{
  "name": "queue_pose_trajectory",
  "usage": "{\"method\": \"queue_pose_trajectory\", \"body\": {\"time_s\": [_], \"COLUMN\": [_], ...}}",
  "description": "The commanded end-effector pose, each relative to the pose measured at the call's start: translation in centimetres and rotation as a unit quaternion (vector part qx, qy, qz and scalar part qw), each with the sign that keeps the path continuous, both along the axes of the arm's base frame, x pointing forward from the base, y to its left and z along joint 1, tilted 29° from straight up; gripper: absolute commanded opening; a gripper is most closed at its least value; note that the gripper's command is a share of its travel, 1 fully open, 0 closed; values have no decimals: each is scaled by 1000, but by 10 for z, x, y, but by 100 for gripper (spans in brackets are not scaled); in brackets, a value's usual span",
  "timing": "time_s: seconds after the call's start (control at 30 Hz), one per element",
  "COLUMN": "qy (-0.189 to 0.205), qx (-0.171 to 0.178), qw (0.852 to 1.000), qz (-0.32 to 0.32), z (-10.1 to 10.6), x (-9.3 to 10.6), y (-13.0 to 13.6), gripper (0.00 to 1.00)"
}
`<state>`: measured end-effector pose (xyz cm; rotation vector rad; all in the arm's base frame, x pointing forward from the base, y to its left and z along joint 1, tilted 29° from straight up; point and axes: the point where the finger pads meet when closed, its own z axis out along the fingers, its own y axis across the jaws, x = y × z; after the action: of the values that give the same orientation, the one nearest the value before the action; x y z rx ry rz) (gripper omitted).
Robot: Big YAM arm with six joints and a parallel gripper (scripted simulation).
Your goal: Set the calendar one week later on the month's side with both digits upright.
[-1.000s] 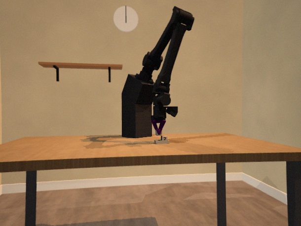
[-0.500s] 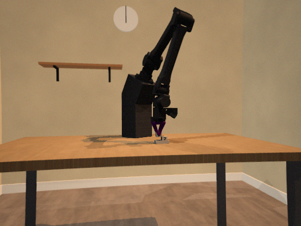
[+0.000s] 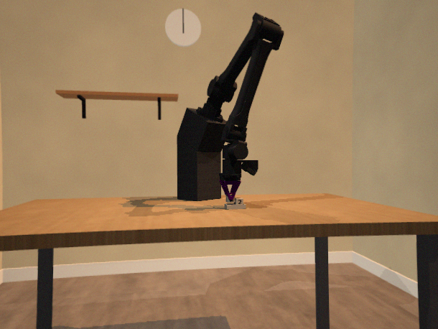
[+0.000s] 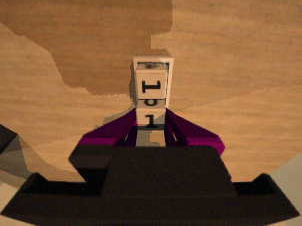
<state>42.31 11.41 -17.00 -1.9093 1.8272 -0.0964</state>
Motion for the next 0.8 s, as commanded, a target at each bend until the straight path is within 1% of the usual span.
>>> {"method": "queue_pose_trajectory", "body": {"time_s": [0.0,0.07,0.13,0.23,0.3,0.77], "qy": [-16,-9,-6,-8,-12,-12], "qx": [4,3,3,3,4,4], "qw": [1000,1000,1000,1000,1000,1000], "qz": [-2,-2,-1,0,0,0], "z": [8,0,-2,-2,2,2], "x": [12,8,6,7,10,10], "y": [3,3,4,5,6,5], "gripper": [26,26,26,26,26,26]}}
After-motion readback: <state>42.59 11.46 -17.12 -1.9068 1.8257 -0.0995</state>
